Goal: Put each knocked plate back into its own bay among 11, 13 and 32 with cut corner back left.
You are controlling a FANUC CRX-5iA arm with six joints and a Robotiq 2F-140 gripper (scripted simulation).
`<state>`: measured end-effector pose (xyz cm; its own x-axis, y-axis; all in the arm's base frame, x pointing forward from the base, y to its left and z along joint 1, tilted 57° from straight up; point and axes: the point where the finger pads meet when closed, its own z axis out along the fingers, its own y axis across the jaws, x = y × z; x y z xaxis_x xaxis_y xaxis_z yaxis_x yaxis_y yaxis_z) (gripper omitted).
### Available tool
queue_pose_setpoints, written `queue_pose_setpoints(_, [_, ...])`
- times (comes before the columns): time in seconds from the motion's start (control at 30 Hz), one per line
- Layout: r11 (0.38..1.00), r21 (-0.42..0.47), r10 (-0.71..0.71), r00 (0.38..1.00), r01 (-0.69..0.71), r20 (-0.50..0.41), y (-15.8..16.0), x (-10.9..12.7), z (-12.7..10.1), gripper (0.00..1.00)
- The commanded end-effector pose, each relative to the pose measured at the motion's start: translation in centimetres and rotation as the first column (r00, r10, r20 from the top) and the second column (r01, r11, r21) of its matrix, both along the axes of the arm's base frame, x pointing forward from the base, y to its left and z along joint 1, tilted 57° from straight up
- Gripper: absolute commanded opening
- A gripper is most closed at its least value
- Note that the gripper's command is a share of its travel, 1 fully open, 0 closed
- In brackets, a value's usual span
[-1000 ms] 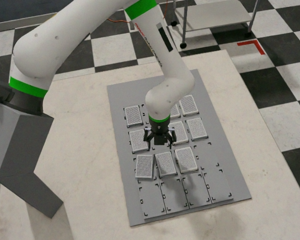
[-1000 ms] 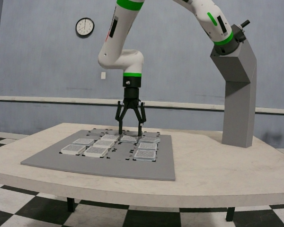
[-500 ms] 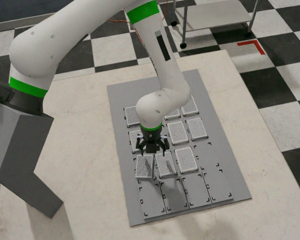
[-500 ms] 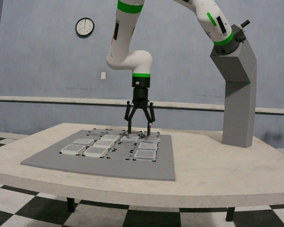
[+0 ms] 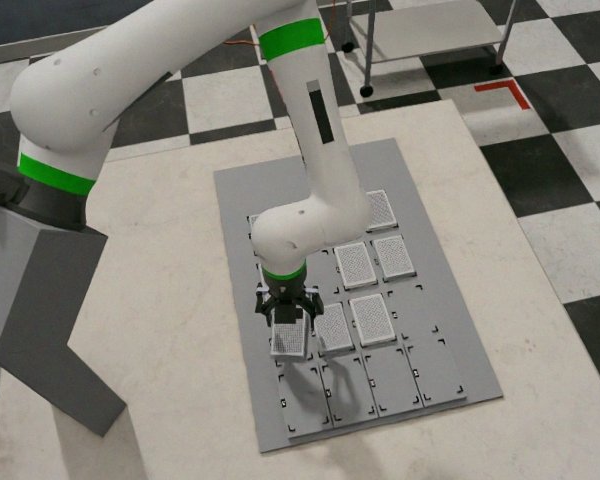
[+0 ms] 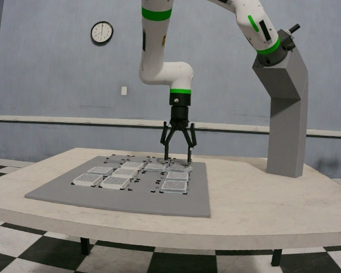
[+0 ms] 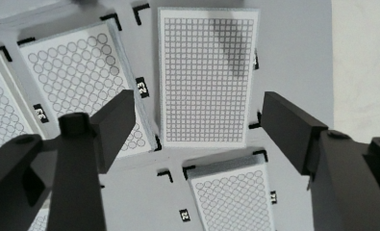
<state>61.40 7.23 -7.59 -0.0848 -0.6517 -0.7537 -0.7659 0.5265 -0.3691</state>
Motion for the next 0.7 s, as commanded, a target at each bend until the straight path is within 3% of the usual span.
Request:
queue_pose_setpoints(0.0, [1.000,0.000,-0.001,1.000,0.001,0.002,-0.31,-0.67,-1.02,0.70])
queue_pose_setpoints(0.67, [1.000,0.000,-0.001,1.000,0.001,0.002,0.42,0.18,-1.74,0.70])
